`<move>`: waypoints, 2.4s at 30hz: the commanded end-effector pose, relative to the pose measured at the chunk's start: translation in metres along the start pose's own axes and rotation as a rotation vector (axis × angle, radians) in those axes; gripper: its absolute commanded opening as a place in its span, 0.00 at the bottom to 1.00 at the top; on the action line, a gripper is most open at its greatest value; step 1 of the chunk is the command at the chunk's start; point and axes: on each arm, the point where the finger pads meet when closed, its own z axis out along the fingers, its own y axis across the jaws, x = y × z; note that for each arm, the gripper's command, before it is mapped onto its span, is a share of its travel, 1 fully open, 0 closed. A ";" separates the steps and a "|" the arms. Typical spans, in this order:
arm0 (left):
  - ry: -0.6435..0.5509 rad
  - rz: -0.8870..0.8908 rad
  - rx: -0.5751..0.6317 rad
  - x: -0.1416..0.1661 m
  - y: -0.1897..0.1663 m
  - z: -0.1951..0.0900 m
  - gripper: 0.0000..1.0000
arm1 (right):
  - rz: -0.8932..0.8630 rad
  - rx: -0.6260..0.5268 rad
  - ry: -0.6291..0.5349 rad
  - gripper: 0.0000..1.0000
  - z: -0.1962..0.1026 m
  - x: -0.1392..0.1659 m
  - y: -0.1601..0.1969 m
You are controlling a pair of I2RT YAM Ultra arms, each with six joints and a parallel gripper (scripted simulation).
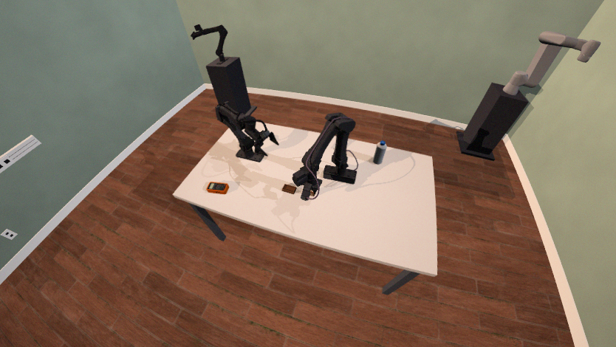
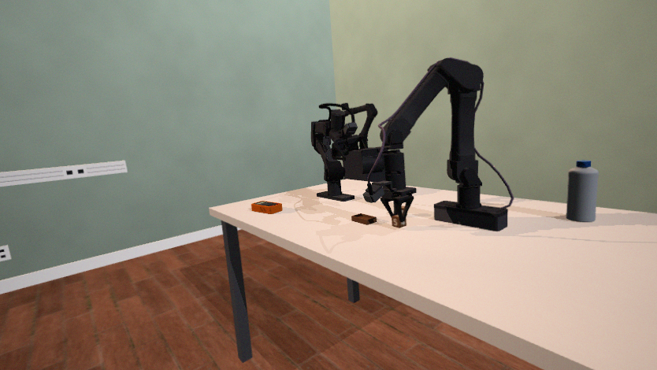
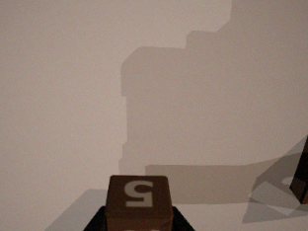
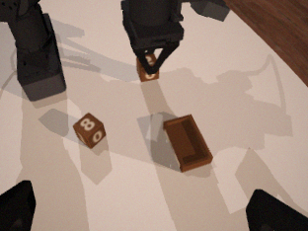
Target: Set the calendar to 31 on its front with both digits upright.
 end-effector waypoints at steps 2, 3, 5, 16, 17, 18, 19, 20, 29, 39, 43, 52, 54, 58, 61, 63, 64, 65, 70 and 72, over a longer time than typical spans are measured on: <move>-0.020 -0.072 0.014 -0.012 -0.006 -0.008 0.26 | 0.005 0.010 -0.054 1.00 -0.007 -0.014 -0.002; -0.021 -0.068 0.014 -0.012 -0.006 -0.008 0.26 | 0.005 0.010 -0.054 1.00 -0.007 -0.014 -0.002; -0.021 -0.068 0.014 -0.012 -0.006 -0.008 0.26 | 0.005 0.010 -0.054 1.00 -0.007 -0.014 -0.002; -0.018 -0.071 0.014 -0.020 -0.010 -0.010 0.26 | 0.005 0.010 -0.054 1.00 -0.007 -0.014 -0.002; -0.018 -0.071 0.014 -0.020 -0.010 -0.010 0.26 | 0.005 0.010 -0.054 1.00 -0.007 -0.014 -0.002; -0.018 -0.071 0.014 -0.020 -0.010 -0.010 0.26 | 0.005 0.010 -0.054 1.00 -0.007 -0.014 -0.002; -0.018 -0.071 0.014 -0.020 -0.010 -0.009 0.26 | 0.005 0.010 -0.054 1.00 -0.007 -0.014 -0.002; -0.029 -0.071 0.021 -0.024 -0.011 -0.008 0.26 | 0.005 0.010 -0.054 1.00 -0.007 -0.014 -0.002; -0.037 -0.078 0.026 -0.024 -0.011 -0.004 0.26 | 0.005 0.010 -0.054 1.00 -0.007 -0.014 -0.002; -0.036 -0.078 0.025 -0.018 -0.008 0.000 0.26 | 0.005 0.010 -0.054 1.00 -0.007 -0.014 -0.002; -0.035 -0.078 0.025 -0.016 -0.007 0.003 0.26 | 0.005 0.010 -0.054 1.00 -0.007 -0.014 -0.002; -0.035 -0.078 0.025 -0.013 -0.005 0.007 0.26 | 0.005 0.010 -0.054 1.00 -0.007 -0.014 -0.002; -0.035 -0.078 0.025 -0.013 -0.005 0.007 0.26 | 0.005 0.010 -0.054 1.00 -0.007 -0.014 -0.002; -0.035 -0.078 0.025 -0.013 -0.005 0.007 0.26 | 0.005 0.010 -0.054 1.00 -0.007 -0.014 -0.002; -0.031 -0.078 0.022 -0.012 -0.005 0.007 0.37 | 0.005 0.010 -0.054 1.00 -0.007 -0.014 -0.002; -0.039 -0.071 0.026 -0.015 -0.006 0.003 0.54 | 0.005 0.010 -0.054 1.00 -0.007 -0.014 -0.002; -0.039 -0.064 0.026 -0.015 -0.005 0.001 0.56 | 0.005 0.010 -0.054 1.00 -0.007 -0.014 -0.002; -0.040 -0.063 0.026 -0.015 -0.005 -0.001 0.56 | 0.005 0.010 -0.054 1.00 -0.007 -0.014 -0.002; -0.062 -0.063 0.039 -0.022 -0.006 -0.008 0.56 | 0.005 0.010 -0.054 1.00 -0.007 -0.014 -0.002; -0.072 -0.062 0.044 -0.024 -0.006 -0.011 0.56 | 0.005 0.010 -0.054 1.00 -0.007 -0.014 -0.002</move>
